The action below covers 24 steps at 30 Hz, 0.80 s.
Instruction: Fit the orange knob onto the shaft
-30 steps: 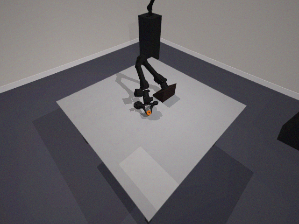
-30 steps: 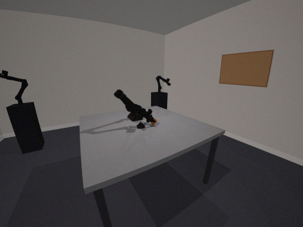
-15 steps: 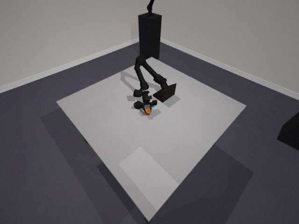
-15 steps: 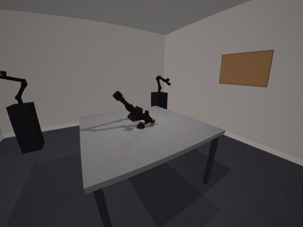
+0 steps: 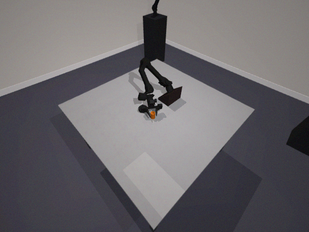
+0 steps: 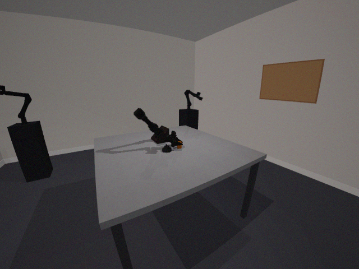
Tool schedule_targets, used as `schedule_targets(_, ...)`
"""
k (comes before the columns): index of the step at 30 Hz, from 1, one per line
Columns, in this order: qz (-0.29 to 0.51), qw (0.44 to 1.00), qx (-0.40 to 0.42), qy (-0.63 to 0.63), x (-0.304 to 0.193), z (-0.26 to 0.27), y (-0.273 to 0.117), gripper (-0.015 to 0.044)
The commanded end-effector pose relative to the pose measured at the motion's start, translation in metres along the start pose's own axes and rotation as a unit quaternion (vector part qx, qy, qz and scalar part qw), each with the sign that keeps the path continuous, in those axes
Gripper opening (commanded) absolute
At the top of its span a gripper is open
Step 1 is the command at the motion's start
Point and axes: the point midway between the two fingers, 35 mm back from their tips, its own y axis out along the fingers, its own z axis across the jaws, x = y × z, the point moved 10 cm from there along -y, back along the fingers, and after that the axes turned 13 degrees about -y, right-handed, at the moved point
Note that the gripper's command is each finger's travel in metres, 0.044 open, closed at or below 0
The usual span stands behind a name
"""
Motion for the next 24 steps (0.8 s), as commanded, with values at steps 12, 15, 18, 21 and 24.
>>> schedule_targets(12,-0.001,1.000,0.000,0.000,0.0000,-0.0002,0.0001,0.0260)
schedule_targets(15,-0.001,1.000,0.000,0.000,0.0000,-0.0002,0.0001,0.0260)
schedule_targets(18,-0.001,1.000,0.000,0.000,0.0000,-0.0002,0.0001,0.0312)
schedule_targets(21,-0.001,1.000,0.000,0.000,0.0000,-0.0002,0.0001,0.0391)
schedule_targets(24,-0.001,1.000,0.000,0.000,0.0000,-0.0002,0.0001,0.0440)
